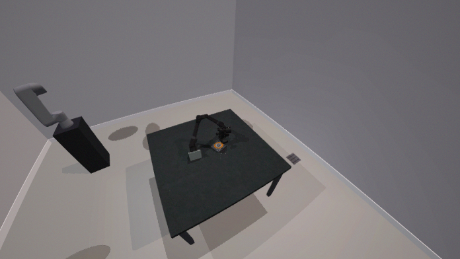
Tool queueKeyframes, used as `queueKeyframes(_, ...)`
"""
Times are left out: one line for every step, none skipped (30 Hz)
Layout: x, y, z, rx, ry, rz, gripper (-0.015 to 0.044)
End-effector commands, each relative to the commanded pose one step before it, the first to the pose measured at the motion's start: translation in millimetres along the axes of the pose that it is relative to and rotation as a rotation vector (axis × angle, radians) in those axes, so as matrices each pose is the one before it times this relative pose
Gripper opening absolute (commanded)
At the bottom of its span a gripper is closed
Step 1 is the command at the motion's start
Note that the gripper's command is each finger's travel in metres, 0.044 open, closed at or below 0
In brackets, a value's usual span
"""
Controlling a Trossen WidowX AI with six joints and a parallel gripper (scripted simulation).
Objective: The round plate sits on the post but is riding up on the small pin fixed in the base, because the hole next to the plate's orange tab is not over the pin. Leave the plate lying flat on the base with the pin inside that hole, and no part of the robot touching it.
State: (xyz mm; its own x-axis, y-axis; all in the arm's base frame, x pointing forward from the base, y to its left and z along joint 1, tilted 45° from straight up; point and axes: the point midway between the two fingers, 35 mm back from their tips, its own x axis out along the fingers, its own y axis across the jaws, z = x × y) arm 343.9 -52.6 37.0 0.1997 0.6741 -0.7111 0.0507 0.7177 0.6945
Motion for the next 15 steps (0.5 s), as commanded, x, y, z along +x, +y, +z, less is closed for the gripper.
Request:
queueKeyframes(-0.66,-6.43,1.56,-0.0023,0.00215,-0.00563,0.0)
queueKeyframes(0.0,-0.98,0.1,0.0,-0.00001,-0.00005,0.0)
queueKeyframes(-0.1,-0.91,0.09,0.0,-0.00001,-0.00005,0.0)
queueKeyframes(-0.02,-0.97,0.1,0.0,-0.00001,-0.00005,0.0)
queueKeyframes(-0.06,-1.0,0.09,0.0,-0.00001,-0.00006,0.0)
queueKeyframes(0.05,-1.04,0.07,0.0,-0.00001,-0.00005,0.0)
queueKeyframes(-0.01,-1.02,0.02,0.0,-0.00001,-0.00005,0.0)
queueKeyframes(0.02,-1.01,-0.02,0.0,0.0,-0.00005,0.0)
queueKeyframes(-0.01,-1.0,-0.07,0.0,0.0,-0.00005,0.0)
queueKeyframes(-0.11,-0.95,-0.07,0.0,0.0,-0.00006,0.0)
queueKeyframes(-0.08,-1.1,-0.09,0.0,0.0,-0.00006,0.0)
queueKeyframes(0.0,-1.17,-0.14,0.0,0.0,-0.00006,0.0)
queueKeyframes(-0.06,-1.58,-0.29,0.0,0.00001,-0.00009,0.0)
queueKeyframes(-0.08,-1.52,-0.28,0.0,0.00001,-0.00008,0.0)
queueKeyframes(-0.1,-1.34,-0.26,0.0,0.00001,-0.00007,0.0)
